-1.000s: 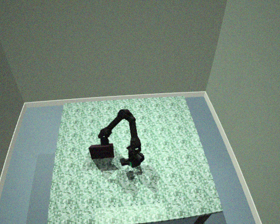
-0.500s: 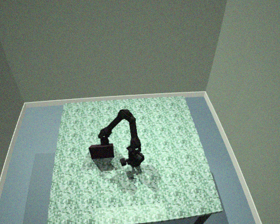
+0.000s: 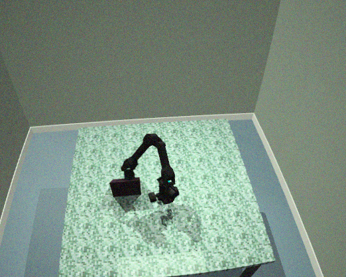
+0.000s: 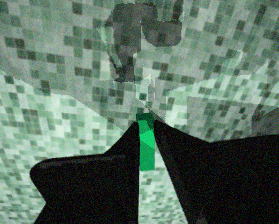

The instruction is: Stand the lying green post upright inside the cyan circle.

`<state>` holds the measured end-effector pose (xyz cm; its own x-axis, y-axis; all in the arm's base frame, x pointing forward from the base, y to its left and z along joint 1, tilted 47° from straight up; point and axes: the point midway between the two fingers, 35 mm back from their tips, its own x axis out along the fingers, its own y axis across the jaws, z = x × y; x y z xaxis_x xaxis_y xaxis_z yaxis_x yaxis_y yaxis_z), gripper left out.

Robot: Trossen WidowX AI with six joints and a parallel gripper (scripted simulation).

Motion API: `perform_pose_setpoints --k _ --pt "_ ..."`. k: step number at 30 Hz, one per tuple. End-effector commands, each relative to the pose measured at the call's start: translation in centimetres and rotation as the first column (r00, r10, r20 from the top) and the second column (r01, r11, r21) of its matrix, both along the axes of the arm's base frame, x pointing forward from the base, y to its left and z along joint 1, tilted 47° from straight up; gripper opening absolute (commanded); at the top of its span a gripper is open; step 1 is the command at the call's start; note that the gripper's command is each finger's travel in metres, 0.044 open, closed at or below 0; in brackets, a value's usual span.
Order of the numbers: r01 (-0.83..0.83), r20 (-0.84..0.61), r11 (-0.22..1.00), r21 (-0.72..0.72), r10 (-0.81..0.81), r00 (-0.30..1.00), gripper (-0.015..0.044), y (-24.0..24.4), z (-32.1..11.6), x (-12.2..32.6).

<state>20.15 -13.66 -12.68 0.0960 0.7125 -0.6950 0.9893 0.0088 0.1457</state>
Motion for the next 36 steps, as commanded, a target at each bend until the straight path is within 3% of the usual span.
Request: perform_pose_setpoints --k 1,24,36 --pt "-0.005 0.006 1.0 -0.007 0.005 1.0 0.0023 -1.2 0.9 0.0" --pt "-0.008 0.007 1.0 -0.006 0.008 1.0 0.0023 -5.4 5.6 -1.1" --pt "-0.125 0.126 0.991 -0.036 0.129 0.984 0.0023 -3.9 8.6 0.6"
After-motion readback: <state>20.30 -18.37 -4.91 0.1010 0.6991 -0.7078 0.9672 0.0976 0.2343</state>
